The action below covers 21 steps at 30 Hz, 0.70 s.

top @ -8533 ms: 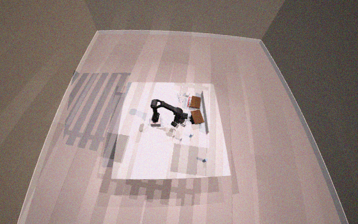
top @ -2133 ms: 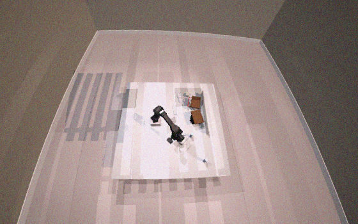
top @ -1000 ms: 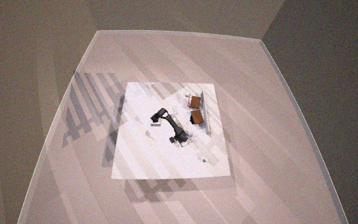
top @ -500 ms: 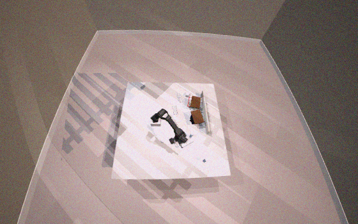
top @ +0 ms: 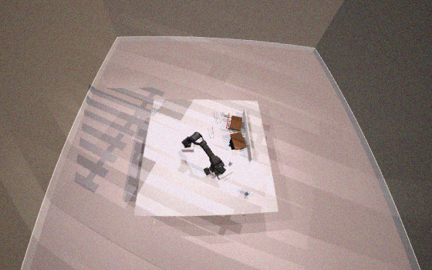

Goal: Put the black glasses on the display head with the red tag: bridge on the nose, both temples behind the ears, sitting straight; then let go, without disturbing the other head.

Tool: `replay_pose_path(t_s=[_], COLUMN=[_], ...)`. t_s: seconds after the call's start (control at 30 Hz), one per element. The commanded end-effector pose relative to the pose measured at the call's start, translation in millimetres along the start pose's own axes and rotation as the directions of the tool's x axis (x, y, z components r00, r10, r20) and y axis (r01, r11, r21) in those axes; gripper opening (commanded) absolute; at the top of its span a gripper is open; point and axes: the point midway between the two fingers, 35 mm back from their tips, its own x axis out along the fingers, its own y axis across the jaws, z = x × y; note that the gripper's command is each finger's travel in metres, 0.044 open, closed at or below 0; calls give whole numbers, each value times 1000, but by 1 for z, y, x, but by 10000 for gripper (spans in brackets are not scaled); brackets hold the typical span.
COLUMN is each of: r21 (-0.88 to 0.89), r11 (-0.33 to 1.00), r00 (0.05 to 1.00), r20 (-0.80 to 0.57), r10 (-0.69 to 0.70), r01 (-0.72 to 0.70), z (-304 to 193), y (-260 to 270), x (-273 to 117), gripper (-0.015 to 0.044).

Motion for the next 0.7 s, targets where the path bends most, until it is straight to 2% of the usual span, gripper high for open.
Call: replay_pose_path(t_s=[0.0,0.67], r21=[-1,-1], r11=[1000,1000], r00=[1000,1000], r20=[-2,-1], r10=[-2,-3], r01=[2,3], z=[3,14], y=[-3,-9], x=[1,0], gripper=[0,0])
